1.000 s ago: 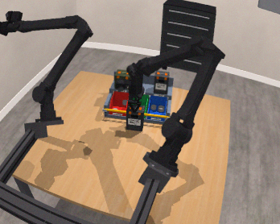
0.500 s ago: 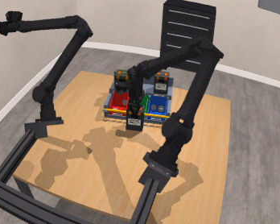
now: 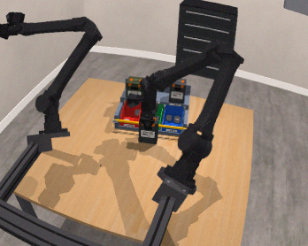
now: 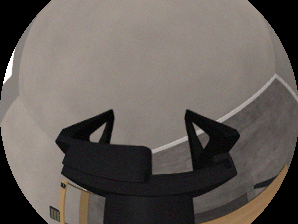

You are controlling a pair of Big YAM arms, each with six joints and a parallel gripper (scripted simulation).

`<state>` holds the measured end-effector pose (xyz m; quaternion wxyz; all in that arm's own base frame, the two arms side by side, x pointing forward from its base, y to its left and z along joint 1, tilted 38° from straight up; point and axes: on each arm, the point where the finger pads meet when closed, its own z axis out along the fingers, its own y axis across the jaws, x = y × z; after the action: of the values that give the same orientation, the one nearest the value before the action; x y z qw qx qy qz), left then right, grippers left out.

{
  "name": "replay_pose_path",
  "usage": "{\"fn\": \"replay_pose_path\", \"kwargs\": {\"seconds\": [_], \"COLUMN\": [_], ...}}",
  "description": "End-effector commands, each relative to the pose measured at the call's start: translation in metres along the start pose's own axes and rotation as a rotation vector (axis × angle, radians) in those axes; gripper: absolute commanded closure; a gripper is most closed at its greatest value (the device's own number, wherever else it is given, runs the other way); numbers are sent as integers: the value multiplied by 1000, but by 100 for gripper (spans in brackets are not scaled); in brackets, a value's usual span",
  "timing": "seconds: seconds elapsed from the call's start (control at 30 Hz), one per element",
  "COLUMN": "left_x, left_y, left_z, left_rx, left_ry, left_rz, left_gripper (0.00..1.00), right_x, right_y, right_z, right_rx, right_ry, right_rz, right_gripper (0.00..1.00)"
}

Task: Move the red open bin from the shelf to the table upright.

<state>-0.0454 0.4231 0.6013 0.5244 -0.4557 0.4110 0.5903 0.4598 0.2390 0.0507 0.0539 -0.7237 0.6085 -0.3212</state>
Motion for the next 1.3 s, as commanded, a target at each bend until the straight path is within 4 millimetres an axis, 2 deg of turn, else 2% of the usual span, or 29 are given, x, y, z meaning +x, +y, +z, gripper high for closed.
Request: {"fn": "replay_pose_path", "kwargs": {"seconds": [0.0,0.13,0.27,0.33,0.37,0.43,0.63,1.27], "left_x": [-40,-40,-40,-40,-40,-40,-40,-40], "left_y": [5,5,5,5,5,5,5,5], "left_z": [-4,-4,-4,-4,-4,-4,-4,-4], "left_rx": [-8,-8,-8,-8,-8,-8,-8,-8], "left_ry": [-51,-51,-51,-51,-51,-51,-51,-51], "left_rz": [-5,-5,-5,-5,-5,-5,-5,-5], "left_gripper": [0,0,0,0,0,0,0,0], "right_x": [3,-8,0,0,-2,-1,-1,-2], "right_y": [-5,-5,-2,-2,-11,-20,-14,-21], "right_z": [9,5,18,18,0,0,11,8], "right_rx": [7,22,4,4,39,49,30,41], "right_ry": [-3,-18,-3,-3,-23,-26,-15,-20], "right_rz": [7,-10,-2,-2,5,17,15,23], "right_gripper": [0,0,0,0,0,0,0,0]}}
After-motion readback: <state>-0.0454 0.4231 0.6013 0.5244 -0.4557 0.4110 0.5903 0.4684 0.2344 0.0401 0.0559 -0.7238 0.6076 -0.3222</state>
